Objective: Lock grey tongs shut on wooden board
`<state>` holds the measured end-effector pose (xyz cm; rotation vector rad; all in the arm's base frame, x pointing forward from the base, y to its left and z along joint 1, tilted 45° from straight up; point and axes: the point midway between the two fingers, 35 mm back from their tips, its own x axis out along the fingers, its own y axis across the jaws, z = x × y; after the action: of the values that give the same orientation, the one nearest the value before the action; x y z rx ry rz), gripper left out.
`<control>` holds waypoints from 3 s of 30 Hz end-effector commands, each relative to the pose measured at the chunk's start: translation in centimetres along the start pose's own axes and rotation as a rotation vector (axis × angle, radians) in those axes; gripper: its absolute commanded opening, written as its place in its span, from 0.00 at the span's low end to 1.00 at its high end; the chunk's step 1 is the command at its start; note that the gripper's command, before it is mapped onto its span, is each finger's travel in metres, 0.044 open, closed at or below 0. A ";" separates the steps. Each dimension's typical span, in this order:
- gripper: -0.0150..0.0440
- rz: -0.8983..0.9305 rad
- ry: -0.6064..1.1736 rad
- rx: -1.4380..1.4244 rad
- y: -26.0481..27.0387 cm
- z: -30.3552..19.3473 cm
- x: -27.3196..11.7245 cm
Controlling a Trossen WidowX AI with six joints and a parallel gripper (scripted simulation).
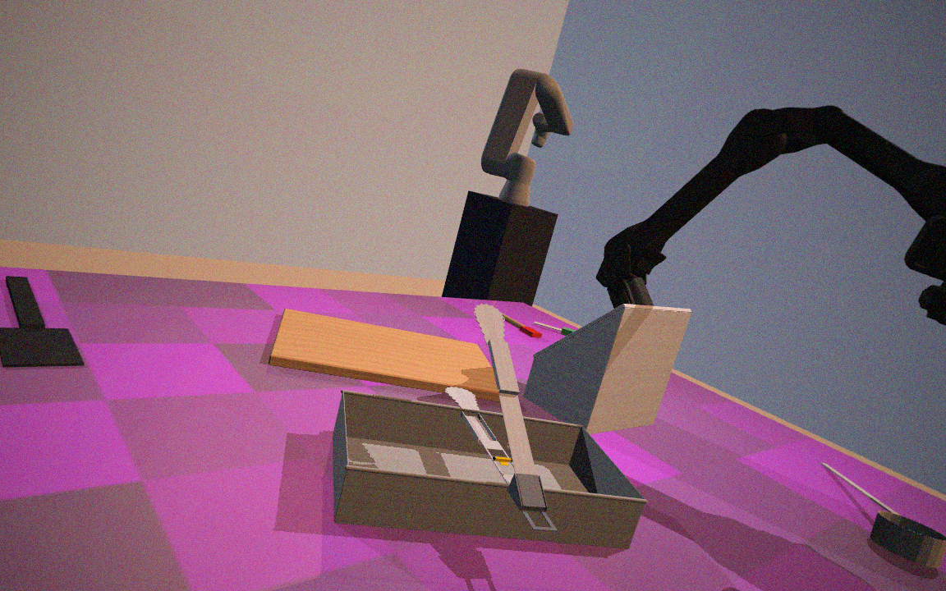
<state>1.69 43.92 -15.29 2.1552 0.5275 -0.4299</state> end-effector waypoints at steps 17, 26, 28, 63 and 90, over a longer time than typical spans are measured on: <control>0.26 0.323 -0.352 0.708 14.2 0.7 14.4; 0.00 0.634 -0.546 1.181 25.4 5.2 21.0; 0.00 0.753 -0.584 1.332 28.7 6.9 22.3; 0.00 1.650 -0.606 2.086 47.2 21.0 23.3; 0.00 1.651 -0.604 2.084 46.9 25.3 24.1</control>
<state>43.34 3.30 -9.97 2.5490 -3.0220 -0.5544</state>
